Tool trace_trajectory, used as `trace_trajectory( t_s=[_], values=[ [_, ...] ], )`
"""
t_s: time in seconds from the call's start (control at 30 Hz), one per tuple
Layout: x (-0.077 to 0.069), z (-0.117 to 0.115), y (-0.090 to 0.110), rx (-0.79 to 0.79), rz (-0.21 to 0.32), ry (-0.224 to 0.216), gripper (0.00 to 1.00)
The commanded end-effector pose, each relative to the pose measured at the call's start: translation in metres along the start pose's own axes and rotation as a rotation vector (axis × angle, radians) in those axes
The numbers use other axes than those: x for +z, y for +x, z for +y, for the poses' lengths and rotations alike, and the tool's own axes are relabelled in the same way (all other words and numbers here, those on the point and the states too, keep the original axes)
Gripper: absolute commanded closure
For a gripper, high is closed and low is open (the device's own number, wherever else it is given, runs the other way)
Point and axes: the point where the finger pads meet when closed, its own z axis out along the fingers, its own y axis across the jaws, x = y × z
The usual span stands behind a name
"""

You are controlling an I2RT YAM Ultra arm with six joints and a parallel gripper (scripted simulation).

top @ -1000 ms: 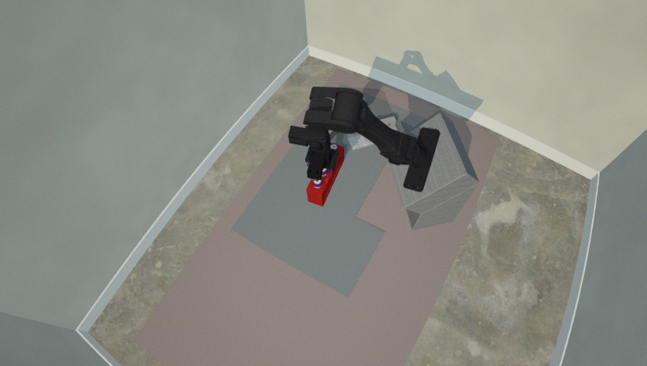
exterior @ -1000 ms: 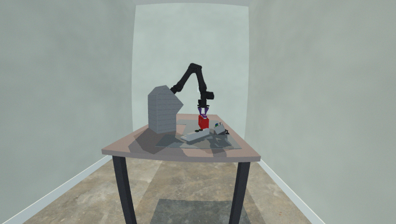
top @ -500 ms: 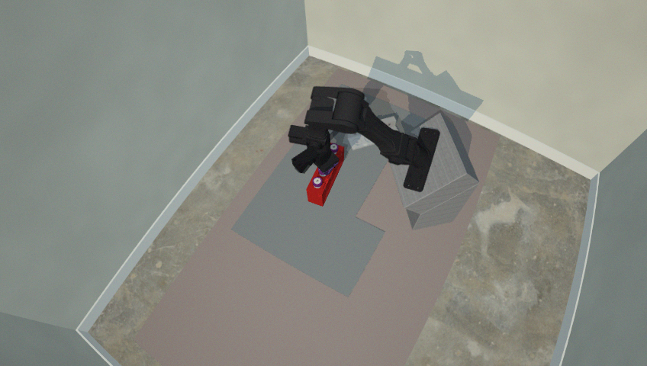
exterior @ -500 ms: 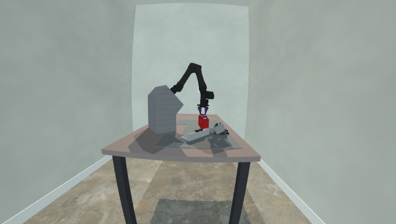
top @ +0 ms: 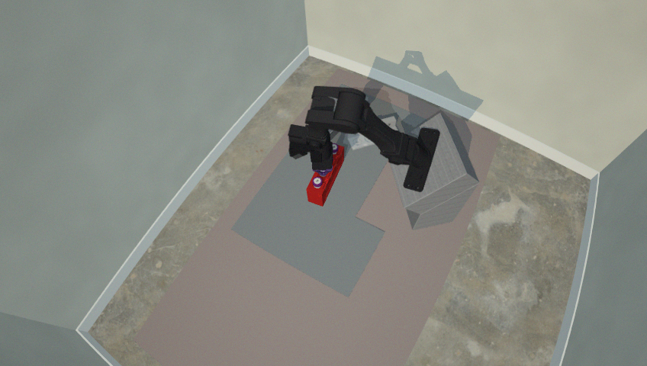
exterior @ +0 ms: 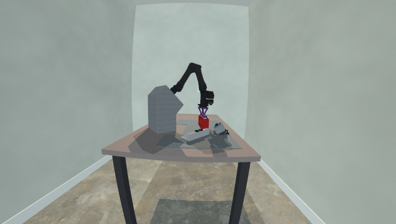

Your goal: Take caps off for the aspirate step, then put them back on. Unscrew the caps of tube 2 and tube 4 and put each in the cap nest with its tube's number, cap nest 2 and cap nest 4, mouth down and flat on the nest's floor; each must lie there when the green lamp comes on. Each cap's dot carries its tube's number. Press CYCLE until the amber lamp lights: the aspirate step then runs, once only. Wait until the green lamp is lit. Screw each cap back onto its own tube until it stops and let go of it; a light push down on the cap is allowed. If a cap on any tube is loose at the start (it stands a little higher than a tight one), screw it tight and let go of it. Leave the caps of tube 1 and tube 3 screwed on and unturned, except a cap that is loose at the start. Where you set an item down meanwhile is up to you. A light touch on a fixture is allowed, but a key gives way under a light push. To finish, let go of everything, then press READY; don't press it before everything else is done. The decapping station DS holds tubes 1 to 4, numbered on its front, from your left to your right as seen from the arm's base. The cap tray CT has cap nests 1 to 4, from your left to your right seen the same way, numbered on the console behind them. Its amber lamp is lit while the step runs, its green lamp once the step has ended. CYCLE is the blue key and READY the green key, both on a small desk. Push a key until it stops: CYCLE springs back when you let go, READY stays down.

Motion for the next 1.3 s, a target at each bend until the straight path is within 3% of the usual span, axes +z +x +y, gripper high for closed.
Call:
trace_trajectory(
  t_s=[0.0, 0.37, 0.4, 0.87, 1.27],
  values=[
    [-0.003, -0.001, -0.006, 0.205, -0.017, 0.001, 0.51],
    [-0.003, -0.001, -0.008, 0.205, -0.017, 0.001, 0.51],
    [-0.003, -0.001, -0.008, 0.205, -0.017, 0.001, 1.00],
    [-0.003, -0.001, -0.008, 0.205, -0.017, 0.001, 1.00],
    [-0.033, -0.001, -0.007, 0.205, -0.017, 0.001, 1.00]
  ],
)
